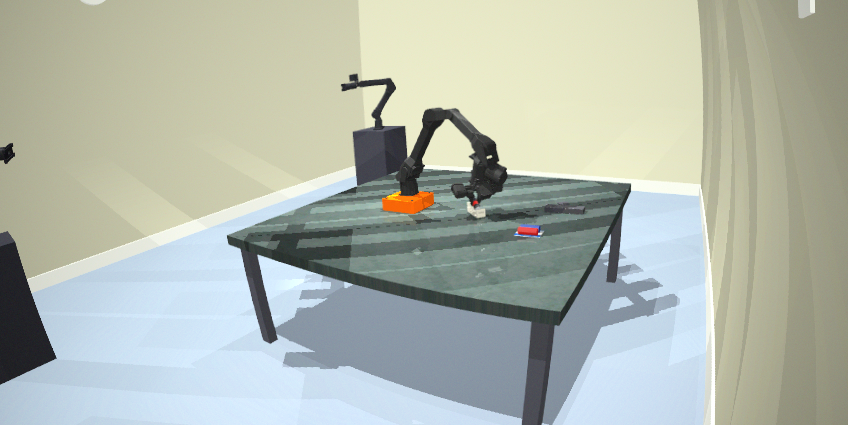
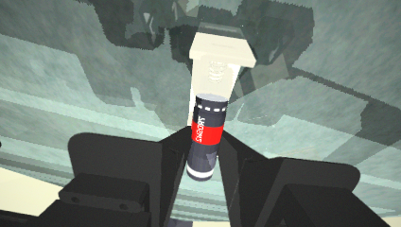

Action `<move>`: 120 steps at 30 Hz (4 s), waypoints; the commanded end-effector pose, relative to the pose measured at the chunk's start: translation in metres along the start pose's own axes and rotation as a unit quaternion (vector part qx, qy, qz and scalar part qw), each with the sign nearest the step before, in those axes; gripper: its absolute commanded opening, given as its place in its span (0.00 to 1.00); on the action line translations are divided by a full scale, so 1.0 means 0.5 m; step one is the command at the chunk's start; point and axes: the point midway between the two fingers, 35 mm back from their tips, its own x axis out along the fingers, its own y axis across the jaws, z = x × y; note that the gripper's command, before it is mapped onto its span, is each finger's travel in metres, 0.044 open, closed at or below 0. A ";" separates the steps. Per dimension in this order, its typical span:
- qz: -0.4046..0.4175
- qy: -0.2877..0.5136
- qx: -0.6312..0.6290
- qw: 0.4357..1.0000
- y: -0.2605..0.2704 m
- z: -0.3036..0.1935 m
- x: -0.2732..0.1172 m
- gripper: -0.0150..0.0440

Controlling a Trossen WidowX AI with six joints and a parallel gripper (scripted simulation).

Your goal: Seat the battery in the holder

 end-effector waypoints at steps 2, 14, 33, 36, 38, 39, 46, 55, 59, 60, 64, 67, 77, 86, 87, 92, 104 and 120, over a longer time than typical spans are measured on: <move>0.001 0.020 0.000 1.000 0.000 0.005 0.006 0.39; 0.001 0.033 0.001 0.999 -0.001 0.016 0.006 0.39; 0.001 0.033 0.001 0.999 0.000 0.042 -0.004 0.39; 0.001 0.033 0.001 0.999 0.000 0.046 -0.005 0.39; 0.001 0.033 0.001 0.999 0.000 0.048 -0.007 0.39; 0.001 0.033 0.001 0.999 0.000 0.050 -0.007 0.39; -0.001 0.024 0.000 1.000 0.000 0.050 -0.006 0.39; -0.005 0.000 -0.002 1.000 0.000 0.048 -0.001 0.39; -0.006 -0.011 -0.003 1.000 0.001 0.048 0.001 0.39; -0.006 -0.014 -0.003 1.000 0.001 0.047 0.002 0.39; -0.008 -0.025 -0.003 1.000 0.001 0.047 0.004 0.39; -0.009 -0.033 -0.003 0.999 0.001 0.046 0.006 0.39; -0.011 -0.061 -0.004 0.998 0.002 0.044 0.011 0.39; -0.013 -0.086 -0.004 0.996 0.002 0.042 0.015 0.39; -0.013 -0.089 -0.004 0.996 0.002 0.041 0.015 0.39; -0.014 -0.103 -0.004 0.995 0.002 0.041 0.017 0.39; -0.013 -0.137 -0.002 0.990 0.002 0.039 0.021 0.39; -0.011 -0.170 0.001 0.985 0.001 0.037 0.024 0.39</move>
